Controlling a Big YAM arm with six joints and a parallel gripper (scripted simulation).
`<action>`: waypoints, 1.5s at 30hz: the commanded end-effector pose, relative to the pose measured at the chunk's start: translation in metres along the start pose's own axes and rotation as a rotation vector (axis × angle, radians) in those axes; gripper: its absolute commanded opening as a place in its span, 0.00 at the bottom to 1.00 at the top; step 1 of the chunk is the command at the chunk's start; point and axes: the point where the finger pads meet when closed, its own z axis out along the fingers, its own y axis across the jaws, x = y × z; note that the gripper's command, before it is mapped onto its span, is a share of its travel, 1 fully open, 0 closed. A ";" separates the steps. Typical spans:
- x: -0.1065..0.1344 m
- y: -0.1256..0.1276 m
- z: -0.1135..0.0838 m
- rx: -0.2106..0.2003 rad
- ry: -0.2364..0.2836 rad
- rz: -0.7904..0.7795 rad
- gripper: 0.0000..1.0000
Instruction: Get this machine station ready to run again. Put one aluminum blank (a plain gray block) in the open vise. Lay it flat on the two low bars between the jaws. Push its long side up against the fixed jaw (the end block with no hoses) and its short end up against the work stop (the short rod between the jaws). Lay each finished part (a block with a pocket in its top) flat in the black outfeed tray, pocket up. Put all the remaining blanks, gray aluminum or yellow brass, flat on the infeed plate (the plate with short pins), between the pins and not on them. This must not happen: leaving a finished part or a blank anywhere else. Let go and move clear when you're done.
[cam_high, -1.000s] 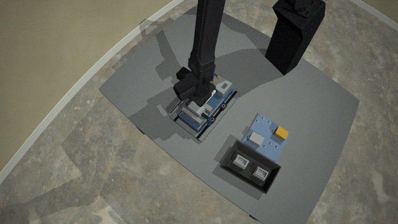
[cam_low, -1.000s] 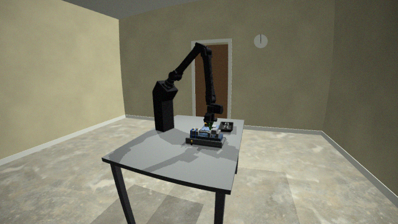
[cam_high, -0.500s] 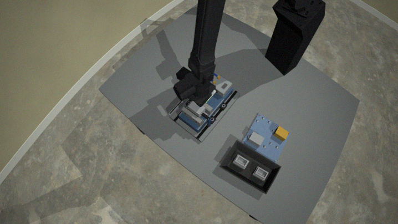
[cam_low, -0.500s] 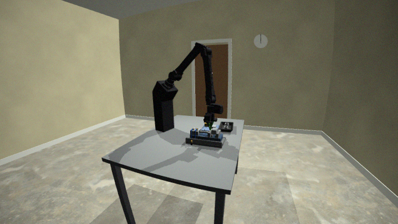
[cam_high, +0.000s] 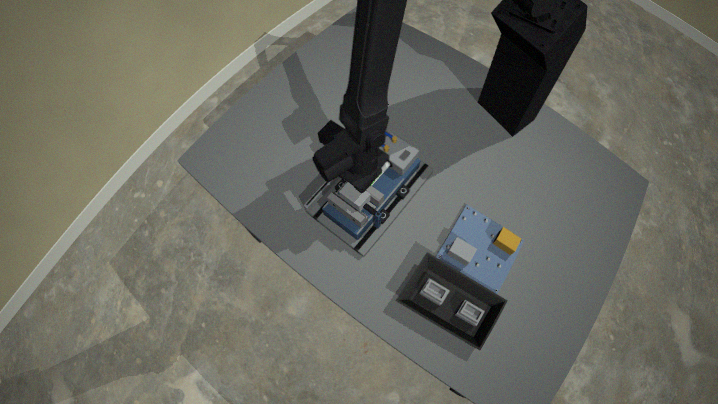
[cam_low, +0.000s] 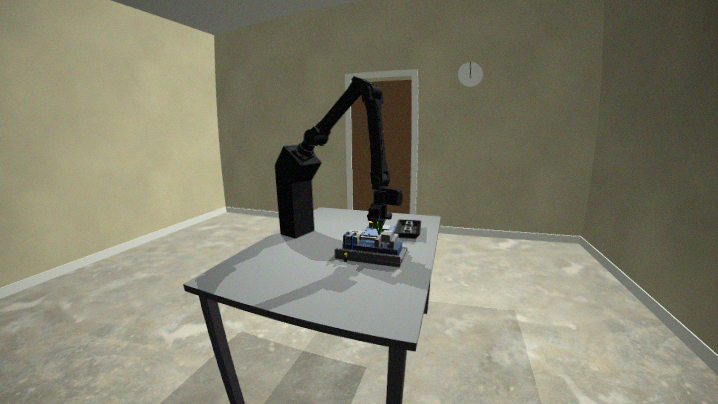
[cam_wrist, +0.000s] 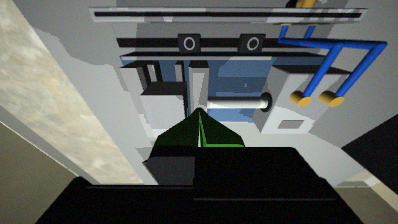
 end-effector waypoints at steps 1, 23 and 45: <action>-0.011 0.011 -0.004 -0.025 -0.017 0.015 0.00; -0.008 0.009 -0.003 -0.009 -0.010 0.015 0.00; -0.002 0.013 0.001 -0.003 -0.003 0.008 0.00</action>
